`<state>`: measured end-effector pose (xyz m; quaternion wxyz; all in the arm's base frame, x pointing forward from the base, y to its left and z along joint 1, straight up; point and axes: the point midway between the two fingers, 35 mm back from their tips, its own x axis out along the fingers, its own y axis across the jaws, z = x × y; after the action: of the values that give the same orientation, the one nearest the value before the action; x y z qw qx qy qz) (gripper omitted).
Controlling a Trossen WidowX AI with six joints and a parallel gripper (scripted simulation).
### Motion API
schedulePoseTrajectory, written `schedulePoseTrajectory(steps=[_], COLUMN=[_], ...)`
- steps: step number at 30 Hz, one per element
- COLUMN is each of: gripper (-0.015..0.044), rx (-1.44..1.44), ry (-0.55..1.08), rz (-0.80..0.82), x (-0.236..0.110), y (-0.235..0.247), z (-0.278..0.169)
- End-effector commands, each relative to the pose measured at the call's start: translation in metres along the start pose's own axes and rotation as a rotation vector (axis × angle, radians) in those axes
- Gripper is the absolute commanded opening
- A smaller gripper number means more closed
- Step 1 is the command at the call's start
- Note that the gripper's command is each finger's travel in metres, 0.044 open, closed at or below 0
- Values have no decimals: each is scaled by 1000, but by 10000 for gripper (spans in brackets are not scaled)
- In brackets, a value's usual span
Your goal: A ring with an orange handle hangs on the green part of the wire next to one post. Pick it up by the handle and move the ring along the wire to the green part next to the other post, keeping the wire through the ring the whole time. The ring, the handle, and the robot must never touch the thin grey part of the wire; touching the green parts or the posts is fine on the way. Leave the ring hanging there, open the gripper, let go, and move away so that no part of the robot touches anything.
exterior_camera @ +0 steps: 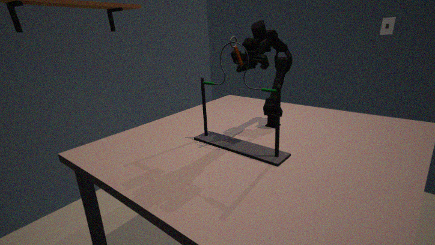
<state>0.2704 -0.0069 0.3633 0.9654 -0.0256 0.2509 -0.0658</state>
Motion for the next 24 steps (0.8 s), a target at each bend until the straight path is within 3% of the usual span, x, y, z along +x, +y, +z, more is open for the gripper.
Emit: schedulePoseTrajectory(steps=[1,24], gripper=[-150,-150], rx=[-50,-324], ry=[-6,-42], rz=[-30,-191], x=[0,1], y=[-2,-12], z=[-1,1])
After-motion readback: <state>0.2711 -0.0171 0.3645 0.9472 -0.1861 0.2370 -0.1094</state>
